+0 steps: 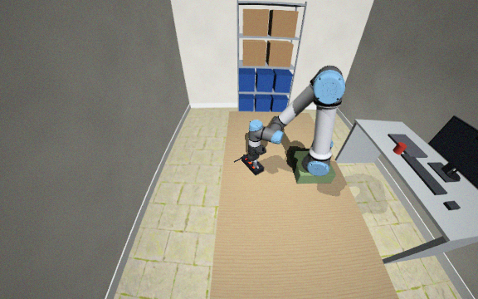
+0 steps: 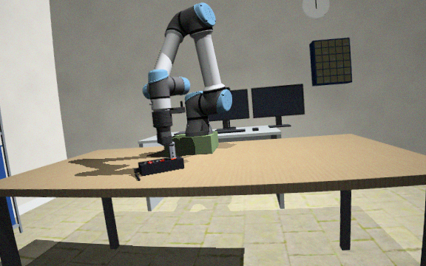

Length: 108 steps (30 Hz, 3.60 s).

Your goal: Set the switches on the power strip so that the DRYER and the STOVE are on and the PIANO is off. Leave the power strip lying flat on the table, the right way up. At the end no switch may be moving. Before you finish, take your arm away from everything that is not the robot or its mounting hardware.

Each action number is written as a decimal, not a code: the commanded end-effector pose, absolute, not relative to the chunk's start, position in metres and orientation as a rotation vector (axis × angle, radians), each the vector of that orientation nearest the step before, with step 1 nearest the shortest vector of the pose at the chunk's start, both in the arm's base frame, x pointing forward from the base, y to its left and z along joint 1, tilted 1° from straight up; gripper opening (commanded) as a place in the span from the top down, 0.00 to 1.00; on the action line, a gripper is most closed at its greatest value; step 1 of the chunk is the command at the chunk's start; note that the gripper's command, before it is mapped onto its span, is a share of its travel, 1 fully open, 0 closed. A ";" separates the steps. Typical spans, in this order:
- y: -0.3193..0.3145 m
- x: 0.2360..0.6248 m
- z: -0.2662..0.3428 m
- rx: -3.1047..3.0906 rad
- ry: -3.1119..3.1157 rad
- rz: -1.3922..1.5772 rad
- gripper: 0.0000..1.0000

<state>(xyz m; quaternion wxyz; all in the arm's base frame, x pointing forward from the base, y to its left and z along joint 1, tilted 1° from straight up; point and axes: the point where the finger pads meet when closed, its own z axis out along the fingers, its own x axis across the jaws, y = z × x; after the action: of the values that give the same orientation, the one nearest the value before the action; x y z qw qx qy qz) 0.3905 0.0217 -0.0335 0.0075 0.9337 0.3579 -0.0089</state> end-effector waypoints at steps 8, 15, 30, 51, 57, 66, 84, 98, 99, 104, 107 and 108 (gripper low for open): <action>0.022 0.391 -0.034 2.920 1.118 -0.027 1.00; 0.022 0.391 -0.034 2.920 1.118 -0.027 1.00; 0.022 0.391 -0.035 2.920 1.118 -0.027 1.00; 0.022 0.391 -0.035 2.920 1.118 -0.027 1.00; 0.022 0.391 -0.035 2.920 1.118 -0.027 1.00; 0.022 0.391 -0.016 2.920 1.118 -0.027 1.00; 0.022 0.391 0.005 2.920 1.118 -0.027 1.00; 0.022 0.391 0.005 2.920 1.118 -0.027 0.00; 0.022 0.391 0.005 2.920 1.118 -0.027 0.00; 0.023 0.391 0.012 2.920 1.118 -0.027 0.00; 0.023 0.391 0.019 2.920 1.118 -0.027 0.00; 0.023 0.391 0.019 2.920 1.118 -0.027 0.00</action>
<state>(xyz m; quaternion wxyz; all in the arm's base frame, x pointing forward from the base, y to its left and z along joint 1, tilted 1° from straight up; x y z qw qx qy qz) 0.3906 0.0227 0.0120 0.0069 0.9338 0.3577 -0.0096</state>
